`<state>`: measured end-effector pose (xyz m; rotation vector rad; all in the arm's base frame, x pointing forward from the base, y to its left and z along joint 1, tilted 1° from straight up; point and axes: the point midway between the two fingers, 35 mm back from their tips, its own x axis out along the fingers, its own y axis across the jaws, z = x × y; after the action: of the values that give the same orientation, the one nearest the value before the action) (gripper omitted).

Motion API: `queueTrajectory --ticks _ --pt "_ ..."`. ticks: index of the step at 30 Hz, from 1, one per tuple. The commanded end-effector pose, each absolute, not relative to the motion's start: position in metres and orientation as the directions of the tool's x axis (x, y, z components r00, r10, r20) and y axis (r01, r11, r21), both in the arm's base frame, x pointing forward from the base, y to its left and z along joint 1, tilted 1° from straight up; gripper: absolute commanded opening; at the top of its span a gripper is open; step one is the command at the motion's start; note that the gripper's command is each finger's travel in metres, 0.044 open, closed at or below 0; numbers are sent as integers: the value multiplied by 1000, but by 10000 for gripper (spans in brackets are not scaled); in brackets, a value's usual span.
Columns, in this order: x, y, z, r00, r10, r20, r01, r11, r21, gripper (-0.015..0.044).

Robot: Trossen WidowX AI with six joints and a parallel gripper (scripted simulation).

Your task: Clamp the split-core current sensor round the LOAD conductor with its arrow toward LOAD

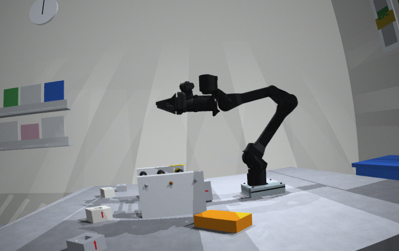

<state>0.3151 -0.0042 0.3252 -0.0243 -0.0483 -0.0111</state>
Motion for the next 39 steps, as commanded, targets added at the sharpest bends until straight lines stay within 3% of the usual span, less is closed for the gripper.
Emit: queueTrajectory --ticks 1,3,7,13,18,21,39 --pt "316 0 323 999 0 50 0 1000 0 440" --pt "320 -7 316 1000 -23 -3 23 1000 0 440" --pt "331 -54 277 939 -151 -308 159 987 -1 440" --pt "301 -119 223 649 -253 -717 364 931 1 440" --pt "270 -142 205 445 -229 -866 462 887 3 440" --pt "253 -150 200 343 -198 -918 508 862 4 440" --pt "252 -150 200 339 -196 -920 509 861 4 440"
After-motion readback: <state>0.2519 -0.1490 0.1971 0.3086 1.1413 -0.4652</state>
